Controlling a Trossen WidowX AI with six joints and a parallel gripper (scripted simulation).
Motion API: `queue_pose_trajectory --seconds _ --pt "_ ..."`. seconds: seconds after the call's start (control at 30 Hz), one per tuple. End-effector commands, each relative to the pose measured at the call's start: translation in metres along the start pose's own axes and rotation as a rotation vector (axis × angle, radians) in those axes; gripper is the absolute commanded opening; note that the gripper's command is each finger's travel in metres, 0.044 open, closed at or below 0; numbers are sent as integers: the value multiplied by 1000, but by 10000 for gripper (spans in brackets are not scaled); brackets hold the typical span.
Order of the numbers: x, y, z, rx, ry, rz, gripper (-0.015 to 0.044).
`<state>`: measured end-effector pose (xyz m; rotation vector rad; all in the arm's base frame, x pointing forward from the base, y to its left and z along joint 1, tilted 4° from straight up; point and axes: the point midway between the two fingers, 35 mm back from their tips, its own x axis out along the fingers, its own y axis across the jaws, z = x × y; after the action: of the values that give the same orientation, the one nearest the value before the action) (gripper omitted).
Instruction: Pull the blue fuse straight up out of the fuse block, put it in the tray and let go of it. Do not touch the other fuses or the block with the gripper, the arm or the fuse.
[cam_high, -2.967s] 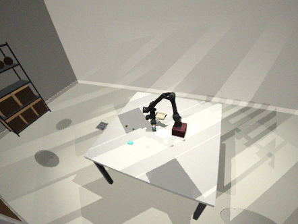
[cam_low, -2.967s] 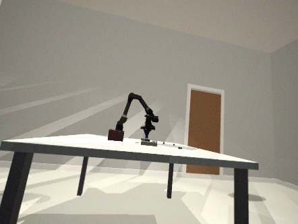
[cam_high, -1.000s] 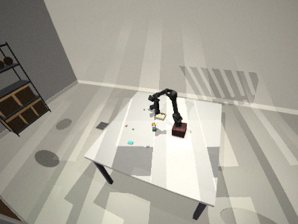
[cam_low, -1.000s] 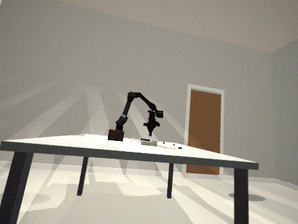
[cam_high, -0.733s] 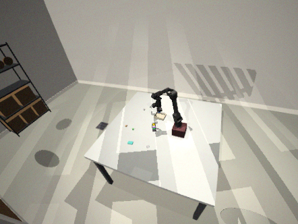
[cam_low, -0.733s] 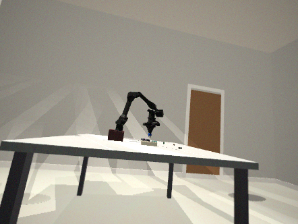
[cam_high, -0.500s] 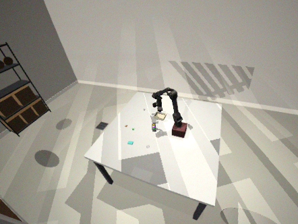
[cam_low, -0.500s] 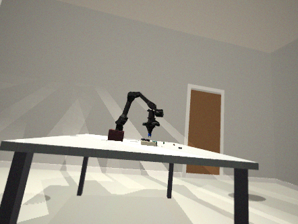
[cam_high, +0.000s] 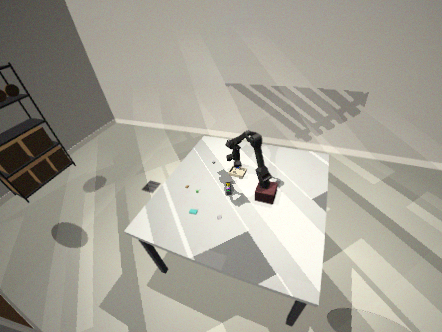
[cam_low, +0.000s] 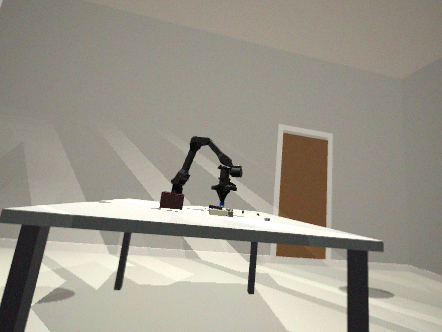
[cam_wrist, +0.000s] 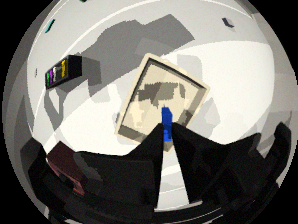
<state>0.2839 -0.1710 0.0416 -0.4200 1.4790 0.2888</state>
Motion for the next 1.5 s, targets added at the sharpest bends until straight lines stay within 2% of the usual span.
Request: queue_pose_trajectory --seconds 0.0,0.3,0.73,0.87,1.47 --pt "9 2 0 -3 1 10 0" --pt "18 2 -1 -3 1 10 0" --pt "11 1 -1 0 2 3 330" --pt "-23 2 -1 -3 1 10 330" --pt "-22 1 -1 -2 4 7 330"
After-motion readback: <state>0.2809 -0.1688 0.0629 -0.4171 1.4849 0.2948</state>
